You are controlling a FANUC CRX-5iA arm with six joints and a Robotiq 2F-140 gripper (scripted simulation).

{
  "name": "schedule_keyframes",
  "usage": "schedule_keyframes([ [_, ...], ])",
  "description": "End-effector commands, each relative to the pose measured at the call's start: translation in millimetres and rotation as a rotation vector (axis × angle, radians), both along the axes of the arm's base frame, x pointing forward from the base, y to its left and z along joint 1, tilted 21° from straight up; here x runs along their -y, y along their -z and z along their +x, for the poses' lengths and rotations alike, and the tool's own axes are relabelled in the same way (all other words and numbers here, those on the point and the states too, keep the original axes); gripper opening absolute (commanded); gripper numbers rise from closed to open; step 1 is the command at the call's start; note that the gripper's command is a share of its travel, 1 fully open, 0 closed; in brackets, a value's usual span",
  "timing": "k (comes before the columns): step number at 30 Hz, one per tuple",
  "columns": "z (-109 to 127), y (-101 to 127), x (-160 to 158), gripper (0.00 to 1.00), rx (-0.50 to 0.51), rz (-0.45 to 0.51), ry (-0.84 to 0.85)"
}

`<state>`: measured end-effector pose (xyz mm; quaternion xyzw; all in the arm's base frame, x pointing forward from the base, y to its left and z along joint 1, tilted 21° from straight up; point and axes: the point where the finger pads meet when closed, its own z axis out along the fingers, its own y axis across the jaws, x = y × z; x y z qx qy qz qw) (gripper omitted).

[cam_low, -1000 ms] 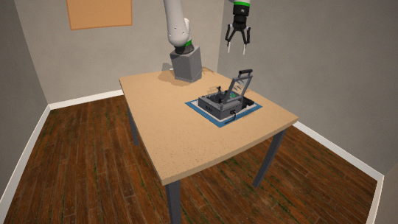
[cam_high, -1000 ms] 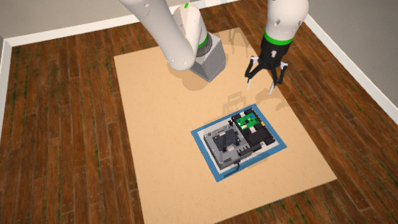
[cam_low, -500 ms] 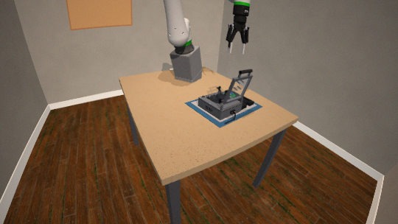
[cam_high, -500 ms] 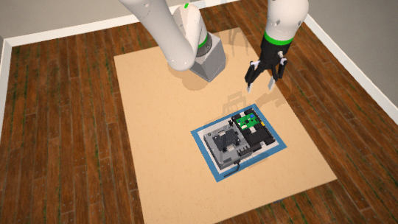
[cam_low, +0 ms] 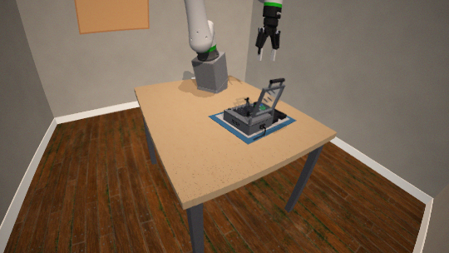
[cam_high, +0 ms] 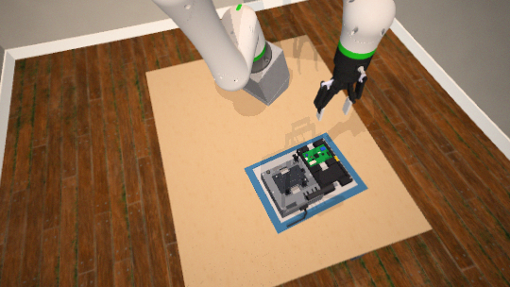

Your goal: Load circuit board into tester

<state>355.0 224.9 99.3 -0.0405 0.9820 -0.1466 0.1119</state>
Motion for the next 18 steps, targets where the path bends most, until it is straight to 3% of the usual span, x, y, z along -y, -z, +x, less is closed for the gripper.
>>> schedule_keyframes([
  [1, 1, 5, 2, 0.58, 0.000, 0.000, 0.000],
  [8, 4, 28, 10, 0.58, 0.000, 0.000, 0.000],
  [18, 16, 107, 38, 0.58, 0.000, 0.000, 0.000],
])
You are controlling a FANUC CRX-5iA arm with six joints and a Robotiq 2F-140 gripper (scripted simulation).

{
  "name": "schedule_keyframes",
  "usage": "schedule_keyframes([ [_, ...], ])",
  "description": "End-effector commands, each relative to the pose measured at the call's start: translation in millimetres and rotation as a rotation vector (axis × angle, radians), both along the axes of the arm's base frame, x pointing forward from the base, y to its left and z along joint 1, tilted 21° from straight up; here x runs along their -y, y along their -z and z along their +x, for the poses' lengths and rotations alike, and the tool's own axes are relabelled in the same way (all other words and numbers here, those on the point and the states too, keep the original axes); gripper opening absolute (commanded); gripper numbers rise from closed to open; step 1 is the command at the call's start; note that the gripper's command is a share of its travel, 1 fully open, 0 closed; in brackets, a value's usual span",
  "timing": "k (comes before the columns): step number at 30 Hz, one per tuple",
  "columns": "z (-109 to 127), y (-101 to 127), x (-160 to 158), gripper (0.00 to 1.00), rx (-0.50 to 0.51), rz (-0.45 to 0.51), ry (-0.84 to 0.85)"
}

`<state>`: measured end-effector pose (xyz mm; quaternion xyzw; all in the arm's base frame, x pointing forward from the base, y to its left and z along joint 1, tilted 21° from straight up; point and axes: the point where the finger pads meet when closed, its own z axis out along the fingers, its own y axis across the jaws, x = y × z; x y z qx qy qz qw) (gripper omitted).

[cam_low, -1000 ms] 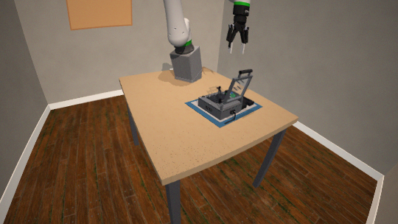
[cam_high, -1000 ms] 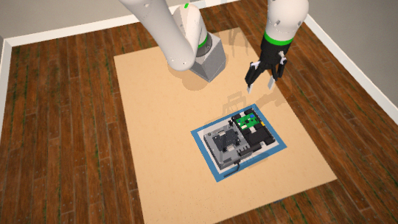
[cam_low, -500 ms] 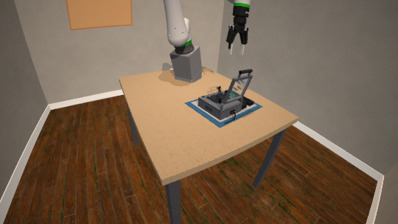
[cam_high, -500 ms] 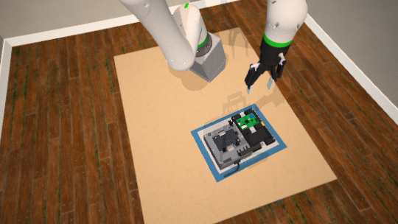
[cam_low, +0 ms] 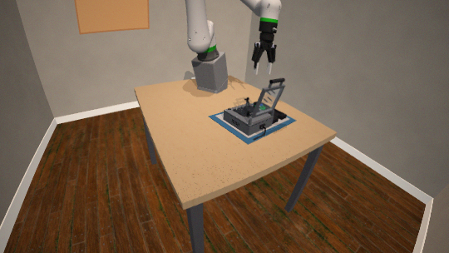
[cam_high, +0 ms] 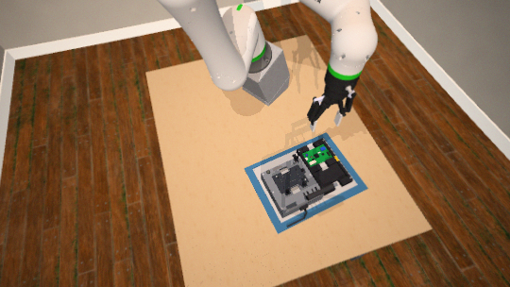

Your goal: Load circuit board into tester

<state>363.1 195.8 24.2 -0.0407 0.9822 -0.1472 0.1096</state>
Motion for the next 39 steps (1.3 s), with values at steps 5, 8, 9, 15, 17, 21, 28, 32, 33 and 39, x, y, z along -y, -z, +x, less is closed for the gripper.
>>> schedule_keyframes([
  [5, 11, 57, 18, 0.58, 0.005, 0.002, -0.001],
  [8, 15, 82, 27, 0.58, 0.005, 0.002, -0.001],
  [9, 16, 90, 30, 0.58, 0.005, 0.002, -0.001],
  [15, 22, 127, 43, 0.58, 0.005, 0.002, -0.001],
  [17, 23, 134, 45, 0.58, 0.005, 0.002, -0.001],
  [21, 23, 138, 47, 0.58, 0.005, 0.002, -0.001],
  [28, 24, 142, 49, 0.58, 0.005, 0.002, -0.001],
  [32, 24, 142, 49, 0.58, 0.005, 0.002, -0.001],
  [33, 24, 142, 49, 0.58, 0.005, 0.002, -0.001],
  [39, 24, 142, 49, 0.58, 0.005, 0.002, -0.001],
])
